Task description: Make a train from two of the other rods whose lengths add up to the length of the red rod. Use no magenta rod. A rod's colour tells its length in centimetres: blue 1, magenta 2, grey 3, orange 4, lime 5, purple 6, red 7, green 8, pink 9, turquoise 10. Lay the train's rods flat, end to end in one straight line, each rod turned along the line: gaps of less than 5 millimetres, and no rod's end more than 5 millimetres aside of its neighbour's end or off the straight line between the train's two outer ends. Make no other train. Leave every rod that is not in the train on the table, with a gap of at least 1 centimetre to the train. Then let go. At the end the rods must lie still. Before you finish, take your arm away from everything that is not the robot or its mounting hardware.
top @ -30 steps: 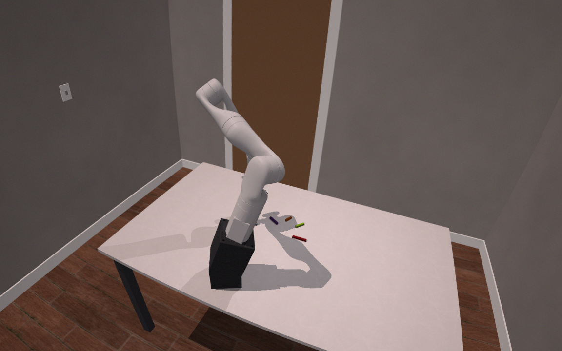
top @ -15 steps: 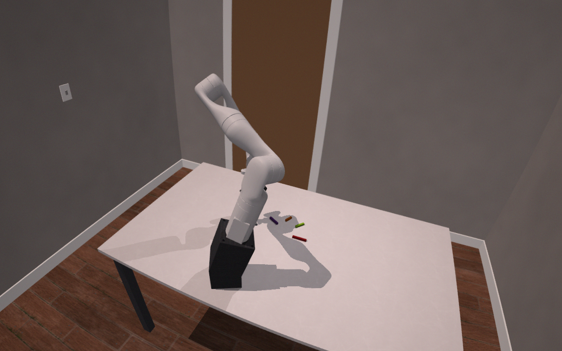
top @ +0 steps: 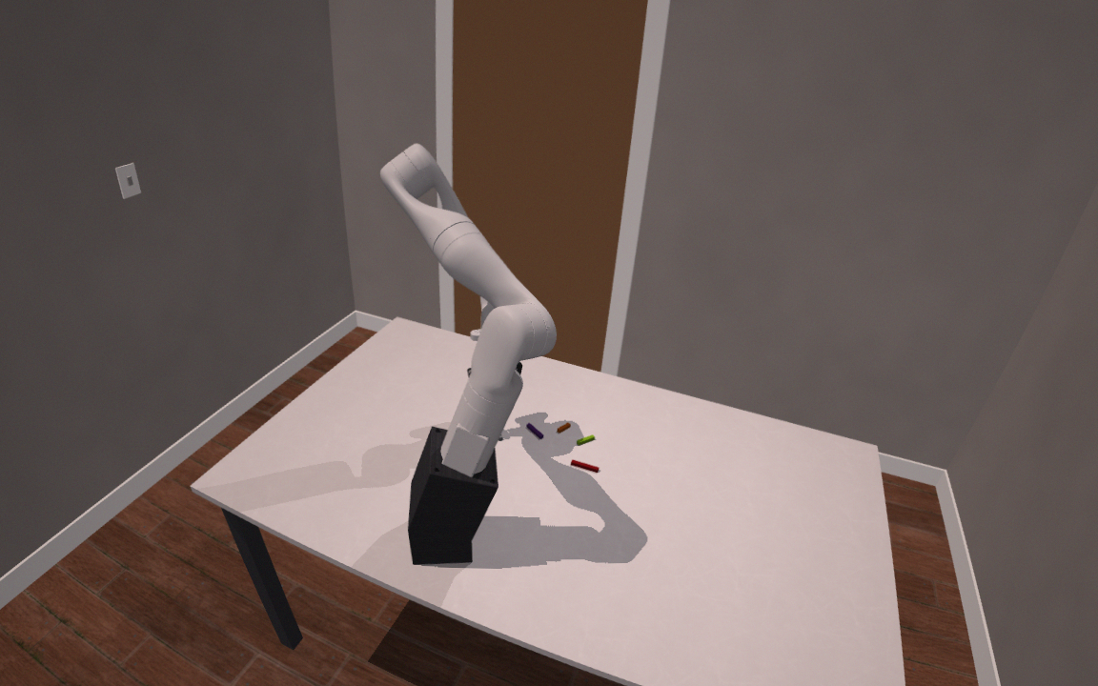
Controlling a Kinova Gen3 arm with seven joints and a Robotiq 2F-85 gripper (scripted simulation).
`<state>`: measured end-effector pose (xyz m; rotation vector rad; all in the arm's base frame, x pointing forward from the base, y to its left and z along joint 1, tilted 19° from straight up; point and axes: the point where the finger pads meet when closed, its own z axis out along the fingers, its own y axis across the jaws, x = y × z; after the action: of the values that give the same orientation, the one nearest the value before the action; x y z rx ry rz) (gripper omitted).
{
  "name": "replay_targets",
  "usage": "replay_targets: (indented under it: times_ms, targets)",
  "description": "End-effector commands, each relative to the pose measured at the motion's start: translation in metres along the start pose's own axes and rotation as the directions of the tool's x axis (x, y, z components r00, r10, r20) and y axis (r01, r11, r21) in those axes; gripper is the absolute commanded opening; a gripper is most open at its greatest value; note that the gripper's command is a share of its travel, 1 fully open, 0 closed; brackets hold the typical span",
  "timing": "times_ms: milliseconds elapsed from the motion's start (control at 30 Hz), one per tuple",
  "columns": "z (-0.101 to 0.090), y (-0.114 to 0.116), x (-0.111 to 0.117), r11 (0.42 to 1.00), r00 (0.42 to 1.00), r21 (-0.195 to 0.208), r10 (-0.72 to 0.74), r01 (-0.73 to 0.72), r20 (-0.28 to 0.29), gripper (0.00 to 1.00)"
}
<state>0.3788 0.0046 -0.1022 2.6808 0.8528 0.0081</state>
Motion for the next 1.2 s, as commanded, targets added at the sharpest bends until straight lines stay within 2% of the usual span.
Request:
replay_targets:
  times_ms: [0,200,500,933,1167]
  targets:
    - [0.0,0.0,0.001,1.0,1.0,0.0,0.0,0.0,-0.001,1.0]
    - [-0.003,0.0,0.001,1.0,1.0,0.0,0.0,0.0,-0.001,1.0]
    - [-0.02,0.0,0.0,1.0,1.0,0.0,0.0,0.0,-0.001,1.0]
    - [-0.073,0.0,0.0,1.0,1.0,0.0,0.0,0.0,-0.001,1.0]
    - [-0.085,0.0,0.0,1.0,1.0,0.0,0.0,0.0,-0.001,1.0]
